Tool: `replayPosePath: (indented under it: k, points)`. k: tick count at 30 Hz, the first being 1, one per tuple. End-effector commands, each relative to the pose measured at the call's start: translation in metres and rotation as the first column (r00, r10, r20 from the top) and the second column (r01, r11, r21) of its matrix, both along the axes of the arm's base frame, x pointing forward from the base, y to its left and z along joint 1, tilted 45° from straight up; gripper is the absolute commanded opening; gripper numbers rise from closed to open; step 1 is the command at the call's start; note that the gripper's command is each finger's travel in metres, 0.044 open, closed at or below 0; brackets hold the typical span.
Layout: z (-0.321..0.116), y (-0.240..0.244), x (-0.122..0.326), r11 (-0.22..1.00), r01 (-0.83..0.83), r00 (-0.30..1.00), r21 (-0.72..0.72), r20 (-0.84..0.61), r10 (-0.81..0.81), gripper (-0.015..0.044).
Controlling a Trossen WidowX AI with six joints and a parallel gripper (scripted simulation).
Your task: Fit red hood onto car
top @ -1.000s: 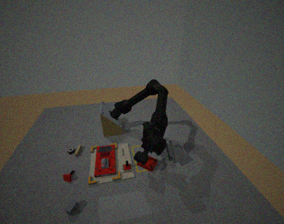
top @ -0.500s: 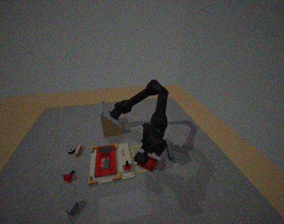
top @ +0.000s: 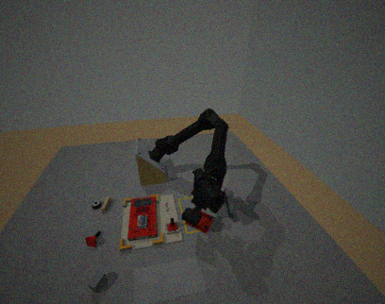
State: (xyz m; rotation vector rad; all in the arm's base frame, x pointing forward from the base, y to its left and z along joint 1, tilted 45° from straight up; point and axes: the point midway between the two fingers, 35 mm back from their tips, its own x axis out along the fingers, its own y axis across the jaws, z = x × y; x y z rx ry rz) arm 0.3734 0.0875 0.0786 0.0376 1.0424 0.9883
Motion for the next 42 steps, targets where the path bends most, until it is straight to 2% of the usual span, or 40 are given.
replayPosePath:
  k: [1, 23, 26, 36, 42]
  points:
    - [-0.0024, 0.0013, 0.0003, 1.000, 0.002, 1.000, -0.002, -0.003, -0.002, 0.0440]
    - [-0.0099, 0.0091, 0.0015, 1.000, 0.002, 1.000, -0.001, -0.003, -0.002, 0.0440]
    - [-0.0078, 0.0083, 0.0013, 1.000, 0.000, 1.000, 0.002, 0.000, 0.000, 0.0361]
    - [-0.0078, 0.0083, 0.0013, 1.000, 0.000, 1.000, 0.002, 0.000, 0.000, 0.0295]
    - [-0.0062, 0.0066, 0.0010, 1.000, 0.001, 1.000, 0.002, -0.001, -0.001, 0.0137]
